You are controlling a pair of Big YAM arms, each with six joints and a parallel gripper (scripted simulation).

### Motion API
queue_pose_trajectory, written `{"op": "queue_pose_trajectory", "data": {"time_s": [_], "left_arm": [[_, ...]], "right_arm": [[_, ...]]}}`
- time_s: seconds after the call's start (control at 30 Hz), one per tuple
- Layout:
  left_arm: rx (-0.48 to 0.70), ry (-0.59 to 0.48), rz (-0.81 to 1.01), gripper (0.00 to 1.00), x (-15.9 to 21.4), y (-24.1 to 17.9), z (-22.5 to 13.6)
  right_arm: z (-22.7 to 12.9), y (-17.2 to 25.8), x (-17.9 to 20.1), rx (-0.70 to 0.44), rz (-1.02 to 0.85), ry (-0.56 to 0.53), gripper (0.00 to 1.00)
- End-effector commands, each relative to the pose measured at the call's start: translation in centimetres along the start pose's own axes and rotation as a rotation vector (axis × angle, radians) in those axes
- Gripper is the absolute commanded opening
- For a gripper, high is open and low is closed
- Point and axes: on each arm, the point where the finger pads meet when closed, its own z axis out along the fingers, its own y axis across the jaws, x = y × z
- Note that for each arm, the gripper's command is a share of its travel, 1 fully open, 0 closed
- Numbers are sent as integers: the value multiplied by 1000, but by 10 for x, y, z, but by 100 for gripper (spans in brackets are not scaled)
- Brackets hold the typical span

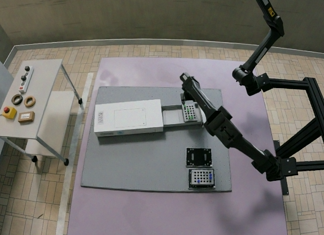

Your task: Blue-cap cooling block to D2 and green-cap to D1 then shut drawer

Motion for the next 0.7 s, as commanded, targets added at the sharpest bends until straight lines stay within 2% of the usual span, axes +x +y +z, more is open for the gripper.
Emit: {"op": "queue_pose_trajectory", "data": {"time_s": [0.0,0.17,0.37,0.47,0.67], "left_arm": [[-22,-35,-29,100,11,23,-15],[-28,-69,-11,100,7,20,-20],[-18,-44,-13,100,-11,8,-20],[-11,-33,0,100,-6,0,-15],[-18,-49,-17,100,2,5,-26]], "right_arm": [[1,-1,-12,-1,-1,-18,0],[1,-1,-12,-1,-1,-18,0],[1,-1,-12,-1,-1,-18,0],[1,-1,-12,-1,-1,-18,0],[1,-1,-12,-1,-1,-18,0]]}}
